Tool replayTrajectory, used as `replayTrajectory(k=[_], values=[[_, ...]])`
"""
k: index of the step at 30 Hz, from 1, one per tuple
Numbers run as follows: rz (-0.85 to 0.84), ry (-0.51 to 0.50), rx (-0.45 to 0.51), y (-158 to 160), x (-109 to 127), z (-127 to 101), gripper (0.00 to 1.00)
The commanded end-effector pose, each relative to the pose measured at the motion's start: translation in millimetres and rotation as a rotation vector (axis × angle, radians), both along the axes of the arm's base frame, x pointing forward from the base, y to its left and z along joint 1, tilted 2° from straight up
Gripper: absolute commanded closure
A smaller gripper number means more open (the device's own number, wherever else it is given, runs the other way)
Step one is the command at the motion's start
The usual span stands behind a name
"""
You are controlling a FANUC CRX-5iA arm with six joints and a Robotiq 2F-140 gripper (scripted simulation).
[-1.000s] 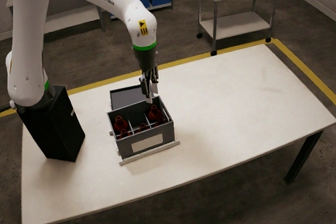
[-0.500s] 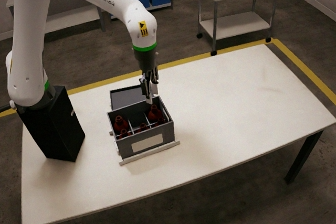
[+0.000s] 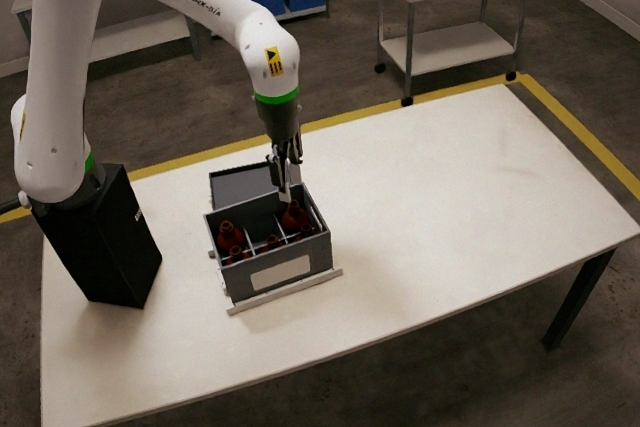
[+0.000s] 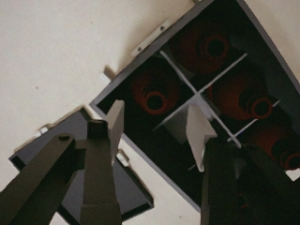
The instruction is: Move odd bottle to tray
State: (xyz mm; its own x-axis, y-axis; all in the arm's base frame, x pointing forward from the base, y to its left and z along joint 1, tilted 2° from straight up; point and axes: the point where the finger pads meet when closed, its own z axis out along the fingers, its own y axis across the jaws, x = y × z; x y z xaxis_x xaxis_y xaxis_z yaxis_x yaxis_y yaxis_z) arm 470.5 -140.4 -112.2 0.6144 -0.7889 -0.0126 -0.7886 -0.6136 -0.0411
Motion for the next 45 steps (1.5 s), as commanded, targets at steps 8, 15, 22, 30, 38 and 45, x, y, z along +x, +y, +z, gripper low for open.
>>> replayTrajectory(k=[8,15,22,30,38,45], values=[[0.0,-0.001,0.0,0,1,-12,0.56],[0.0,-0.001,0.0,0,1,-17,0.56],[0.0,-0.001,0.0,1,1,-22,0.56],[0.0,-0.001,0.0,1,1,-24,0.56],[0.0,-0.001,0.0,1,1,-24,0.56],[0.0,-0.001,0.0,1,1,-24,0.56]])
